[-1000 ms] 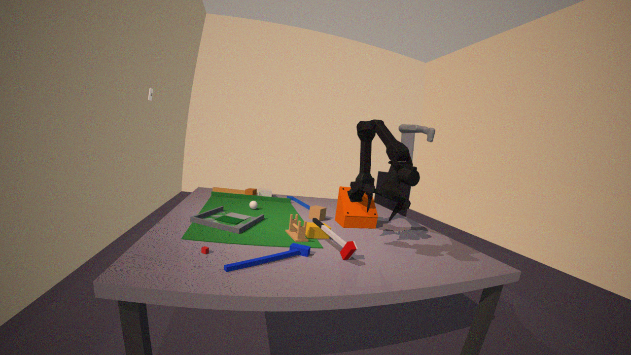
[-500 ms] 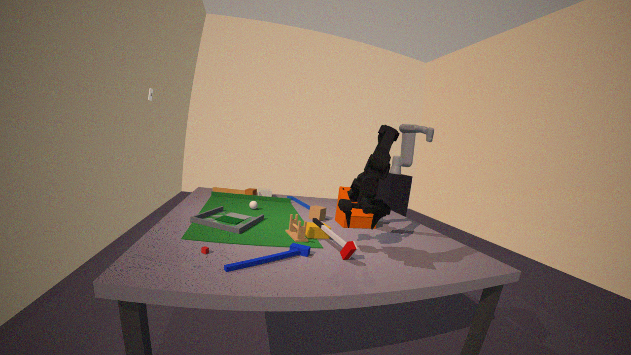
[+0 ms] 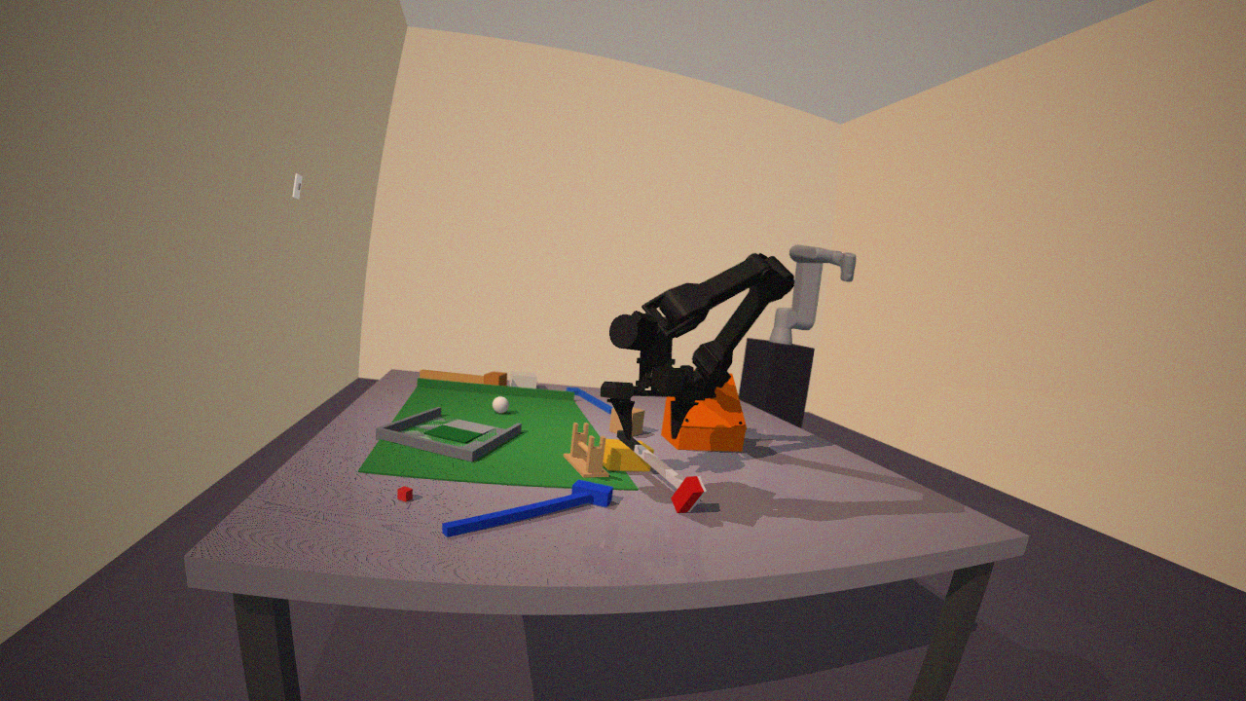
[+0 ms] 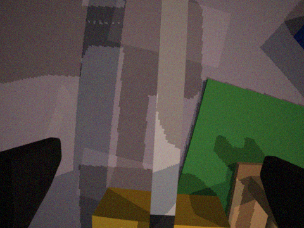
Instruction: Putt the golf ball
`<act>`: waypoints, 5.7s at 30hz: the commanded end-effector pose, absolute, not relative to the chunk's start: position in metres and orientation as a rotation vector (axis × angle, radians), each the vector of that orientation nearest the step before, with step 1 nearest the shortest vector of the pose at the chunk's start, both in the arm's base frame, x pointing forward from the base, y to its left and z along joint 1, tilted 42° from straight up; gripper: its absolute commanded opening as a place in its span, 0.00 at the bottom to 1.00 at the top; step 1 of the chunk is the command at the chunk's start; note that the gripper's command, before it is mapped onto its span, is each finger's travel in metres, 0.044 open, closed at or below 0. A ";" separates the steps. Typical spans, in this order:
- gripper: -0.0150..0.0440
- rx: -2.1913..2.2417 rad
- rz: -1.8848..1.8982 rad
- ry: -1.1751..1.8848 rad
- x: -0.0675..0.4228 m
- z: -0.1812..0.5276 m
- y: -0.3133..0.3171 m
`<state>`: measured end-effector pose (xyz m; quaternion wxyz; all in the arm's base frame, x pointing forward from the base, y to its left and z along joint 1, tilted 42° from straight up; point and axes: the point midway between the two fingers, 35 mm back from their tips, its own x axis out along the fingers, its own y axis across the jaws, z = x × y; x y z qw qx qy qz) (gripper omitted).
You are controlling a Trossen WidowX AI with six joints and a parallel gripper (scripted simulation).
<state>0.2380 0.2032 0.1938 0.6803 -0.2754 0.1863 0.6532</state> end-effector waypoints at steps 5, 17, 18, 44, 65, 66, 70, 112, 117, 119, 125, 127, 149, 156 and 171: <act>1.00 -0.627 1.480 0.374 0.241 0.193 0.208; 1.00 -0.625 1.480 0.373 0.245 0.165 0.234; 1.00 -0.625 1.480 0.373 0.245 0.164 0.235; 0.78 -0.626 1.485 0.367 0.246 0.150 0.249; 0.25 -0.630 1.485 0.370 0.248 0.160 0.240; 0.25 -0.632 1.485 0.371 0.248 0.163 0.236; 0.25 -0.635 1.485 0.374 0.248 0.180 0.220; 0.25 -0.143 1.002 0.969 0.343 0.119 0.063; 0.25 -0.031 0.914 1.058 0.354 0.100 0.036; 0.25 0.015 0.878 1.091 0.357 0.092 0.025; 0.25 0.132 0.781 1.160 0.364 0.069 -0.008; 0.25 0.172 0.748 1.179 0.365 0.060 -0.019; 0.25 0.676 0.378 1.421 0.344 -0.031 -0.127; 0.25 0.858 0.255 1.491 0.326 -0.061 -0.155; 0.25 0.975 0.178 1.531 0.315 -0.098 -0.155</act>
